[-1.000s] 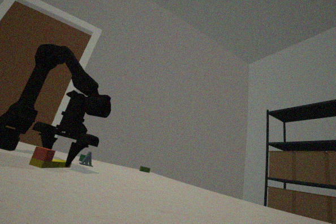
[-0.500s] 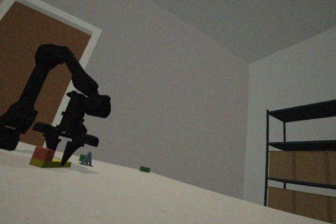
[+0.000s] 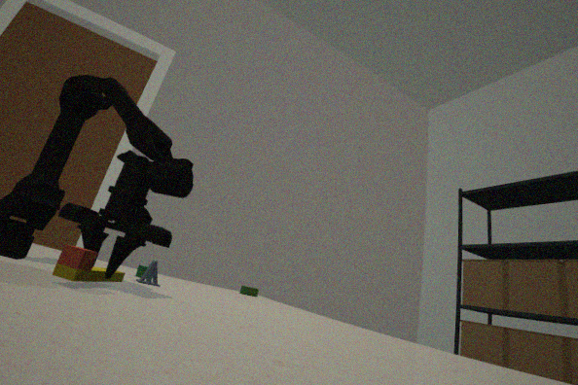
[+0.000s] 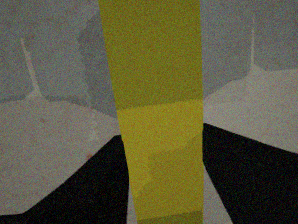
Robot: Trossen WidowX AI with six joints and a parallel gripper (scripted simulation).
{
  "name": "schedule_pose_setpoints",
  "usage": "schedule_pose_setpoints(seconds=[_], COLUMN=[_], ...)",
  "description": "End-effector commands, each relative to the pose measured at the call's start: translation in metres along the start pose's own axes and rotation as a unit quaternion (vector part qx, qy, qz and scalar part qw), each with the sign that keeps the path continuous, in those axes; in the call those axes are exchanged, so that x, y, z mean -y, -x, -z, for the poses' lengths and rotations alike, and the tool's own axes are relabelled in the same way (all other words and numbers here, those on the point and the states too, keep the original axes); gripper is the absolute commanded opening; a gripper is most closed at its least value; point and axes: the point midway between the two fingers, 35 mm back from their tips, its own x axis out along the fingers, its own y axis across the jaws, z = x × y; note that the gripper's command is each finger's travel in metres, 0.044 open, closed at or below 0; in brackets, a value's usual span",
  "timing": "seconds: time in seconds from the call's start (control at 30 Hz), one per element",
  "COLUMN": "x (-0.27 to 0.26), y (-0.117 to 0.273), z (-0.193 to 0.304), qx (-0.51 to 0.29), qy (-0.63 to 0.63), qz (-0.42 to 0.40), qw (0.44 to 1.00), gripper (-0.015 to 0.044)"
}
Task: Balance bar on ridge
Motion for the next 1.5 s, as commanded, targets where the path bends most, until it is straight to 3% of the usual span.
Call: schedule_pose_setpoints(seconds=[0.0, 1.1, 1.47], x=[0.004, 0.0, 0.012], y=[0.012, 0.097, 0.1], z=[0.001, 0.0, -0.022], qx=[-0.001, 0.001, 0.002], qy=[0.0, 0.002, -0.043], qz=[0.006, 0.007, 0.007], qw=[1.0, 1.0, 0.999], gripper=[0.0, 0.0, 0.0])
